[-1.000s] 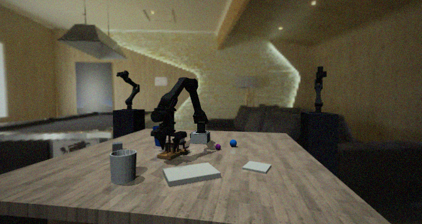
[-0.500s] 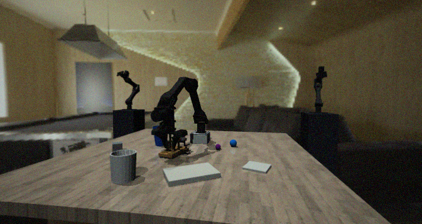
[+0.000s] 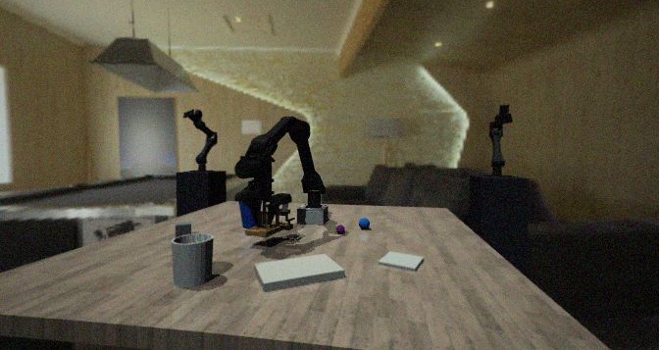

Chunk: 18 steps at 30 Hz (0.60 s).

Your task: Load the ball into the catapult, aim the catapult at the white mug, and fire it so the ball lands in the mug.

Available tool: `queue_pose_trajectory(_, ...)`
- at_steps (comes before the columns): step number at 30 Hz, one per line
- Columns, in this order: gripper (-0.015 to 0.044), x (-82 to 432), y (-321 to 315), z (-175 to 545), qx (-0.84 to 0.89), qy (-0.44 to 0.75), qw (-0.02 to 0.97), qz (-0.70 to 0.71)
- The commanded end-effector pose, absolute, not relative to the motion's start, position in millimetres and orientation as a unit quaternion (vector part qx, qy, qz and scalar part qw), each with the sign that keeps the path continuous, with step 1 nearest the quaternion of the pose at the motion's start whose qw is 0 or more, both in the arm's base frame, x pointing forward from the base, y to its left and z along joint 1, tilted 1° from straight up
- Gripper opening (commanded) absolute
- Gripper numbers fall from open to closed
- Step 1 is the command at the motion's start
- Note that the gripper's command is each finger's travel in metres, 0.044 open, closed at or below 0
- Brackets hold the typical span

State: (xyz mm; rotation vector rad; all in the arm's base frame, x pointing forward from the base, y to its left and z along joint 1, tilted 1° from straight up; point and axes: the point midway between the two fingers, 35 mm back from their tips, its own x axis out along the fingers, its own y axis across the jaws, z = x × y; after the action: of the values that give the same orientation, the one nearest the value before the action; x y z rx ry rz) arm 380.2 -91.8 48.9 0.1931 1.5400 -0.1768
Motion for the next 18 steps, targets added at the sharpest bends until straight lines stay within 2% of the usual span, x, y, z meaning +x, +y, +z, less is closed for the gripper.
queue_pose_trajectory(1, 0.0, 381, -92, 43, 0.086, 0.694, 0.71, -0.079)
queue_pose_trajectory(18, 0.0, 381, -92, 15, 0.086, 0.694, 0.71, -0.079)
